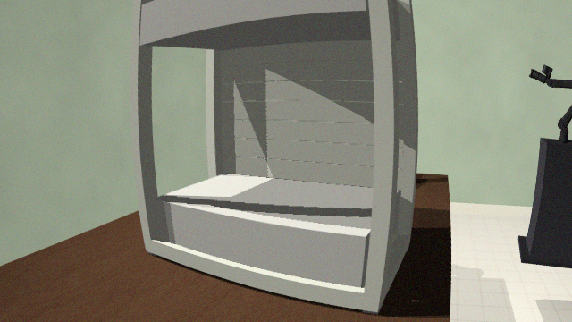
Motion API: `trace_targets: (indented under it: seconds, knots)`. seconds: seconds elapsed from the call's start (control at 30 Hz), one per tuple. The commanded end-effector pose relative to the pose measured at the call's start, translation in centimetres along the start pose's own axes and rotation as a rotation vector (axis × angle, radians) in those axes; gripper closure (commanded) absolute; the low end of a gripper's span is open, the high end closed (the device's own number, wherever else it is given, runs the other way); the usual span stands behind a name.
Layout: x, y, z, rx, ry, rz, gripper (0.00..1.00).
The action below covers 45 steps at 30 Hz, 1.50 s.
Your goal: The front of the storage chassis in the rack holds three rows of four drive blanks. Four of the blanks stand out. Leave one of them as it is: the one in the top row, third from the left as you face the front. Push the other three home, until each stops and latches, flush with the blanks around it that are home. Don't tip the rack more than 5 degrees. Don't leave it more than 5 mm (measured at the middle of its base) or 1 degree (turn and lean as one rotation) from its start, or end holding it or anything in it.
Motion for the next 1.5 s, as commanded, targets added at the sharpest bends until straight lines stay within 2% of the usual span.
trace_targets:
  seconds: [0.0, 0.4, 0.57, 0.77, 0.83, 1.13, 1.47]
  knots:
    - [0.1, -0.2, 0.0, -0.004, -0.002, 0.005, 0.00]
    - [-0.7, -0.3, 0.4, -0.003, -0.005, -0.001, 0.00]
    - [-2.6, -0.3, 1.4, -0.003, -0.005, -0.001, 0.00]
    - [-6.0, -0.4, 3.1, -0.003, -0.005, -0.001, 0.00]
    - [-6.0, -0.4, 3.1, -0.003, -0.005, -0.001, 0.00]
    - [-10.8, -0.6, 5.4, -0.003, -0.005, -0.001, 0.00]
    - [-11.5, -0.6, 5.8, -0.003, -0.005, -0.001, 0.00]
Point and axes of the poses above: the point where the finger pads meet when closed, its own x axis back along the fingers, its own y axis across the jaws, z = x × y, the point moved 5 cm from there along x, back along the fingers, and after that the axes turned 1 degree about -x, right-handed, at the moved point
